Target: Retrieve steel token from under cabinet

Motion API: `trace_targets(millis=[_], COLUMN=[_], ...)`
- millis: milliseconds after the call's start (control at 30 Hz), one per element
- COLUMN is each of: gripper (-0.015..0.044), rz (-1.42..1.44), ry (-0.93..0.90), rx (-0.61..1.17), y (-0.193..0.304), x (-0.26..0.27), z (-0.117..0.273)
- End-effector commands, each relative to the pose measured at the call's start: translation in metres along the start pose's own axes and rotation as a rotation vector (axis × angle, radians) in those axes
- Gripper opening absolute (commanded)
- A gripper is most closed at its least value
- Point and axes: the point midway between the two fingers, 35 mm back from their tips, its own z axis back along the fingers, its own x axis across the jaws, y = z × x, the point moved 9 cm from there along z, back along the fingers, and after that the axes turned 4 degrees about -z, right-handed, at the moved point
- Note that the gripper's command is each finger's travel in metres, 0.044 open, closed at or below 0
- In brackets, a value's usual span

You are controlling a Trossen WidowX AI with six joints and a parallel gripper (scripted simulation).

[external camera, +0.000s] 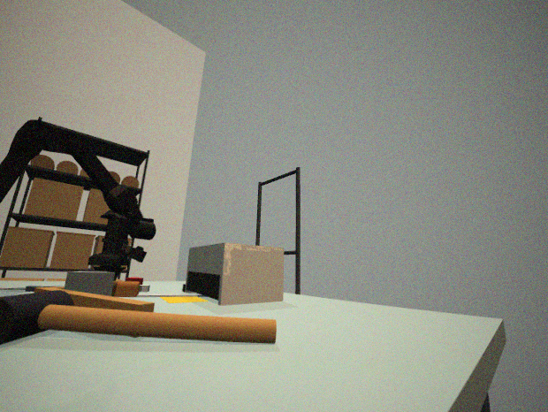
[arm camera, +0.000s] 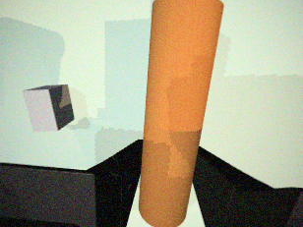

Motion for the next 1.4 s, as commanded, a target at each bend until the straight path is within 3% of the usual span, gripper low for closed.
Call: trace_targets(millis=[0, 1367], gripper=[0.0, 0.0], rz=[0.002, 0.002], ry=[-0.003, -0.003], rx=[-0.005, -0.009], y=[-0.007, -0.056], x=[0.001, 0.006], z=[0.0, 0.001])
